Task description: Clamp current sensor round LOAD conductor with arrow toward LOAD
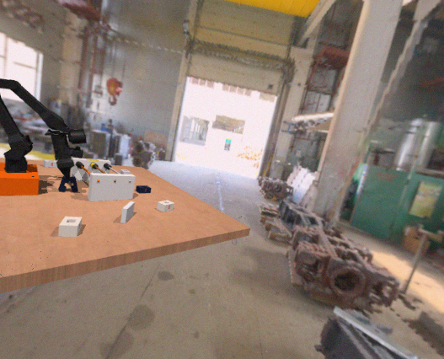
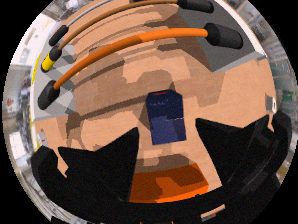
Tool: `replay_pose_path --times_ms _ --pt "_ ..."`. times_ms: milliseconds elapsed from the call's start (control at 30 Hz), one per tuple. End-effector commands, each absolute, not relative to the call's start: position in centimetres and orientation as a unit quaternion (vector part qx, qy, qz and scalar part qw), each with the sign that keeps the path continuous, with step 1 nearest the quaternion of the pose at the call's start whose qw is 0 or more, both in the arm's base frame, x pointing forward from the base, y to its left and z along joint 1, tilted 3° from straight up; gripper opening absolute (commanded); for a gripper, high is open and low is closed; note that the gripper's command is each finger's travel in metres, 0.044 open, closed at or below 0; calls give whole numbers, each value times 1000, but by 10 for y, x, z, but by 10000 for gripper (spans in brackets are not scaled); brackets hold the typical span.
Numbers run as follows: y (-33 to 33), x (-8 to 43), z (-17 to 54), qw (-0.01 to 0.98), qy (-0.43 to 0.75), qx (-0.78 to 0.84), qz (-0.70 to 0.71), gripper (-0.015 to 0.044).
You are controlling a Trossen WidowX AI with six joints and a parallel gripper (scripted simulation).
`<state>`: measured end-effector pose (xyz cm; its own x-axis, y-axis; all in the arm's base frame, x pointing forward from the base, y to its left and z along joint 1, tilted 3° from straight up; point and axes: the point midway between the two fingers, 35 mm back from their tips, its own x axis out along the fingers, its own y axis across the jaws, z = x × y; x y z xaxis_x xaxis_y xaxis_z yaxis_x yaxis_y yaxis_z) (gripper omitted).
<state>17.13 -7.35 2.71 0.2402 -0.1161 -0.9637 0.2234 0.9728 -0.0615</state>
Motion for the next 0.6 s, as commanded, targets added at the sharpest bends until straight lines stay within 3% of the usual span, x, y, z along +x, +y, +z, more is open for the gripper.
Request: replay_pose_path --times_ms 0,267,567 --pt "-71 165 57 791 601 43 -108 322" --pt "-67 156 76 790 601 49 -111 320" --pt "-70 169 80 674 561 335 -344 320"
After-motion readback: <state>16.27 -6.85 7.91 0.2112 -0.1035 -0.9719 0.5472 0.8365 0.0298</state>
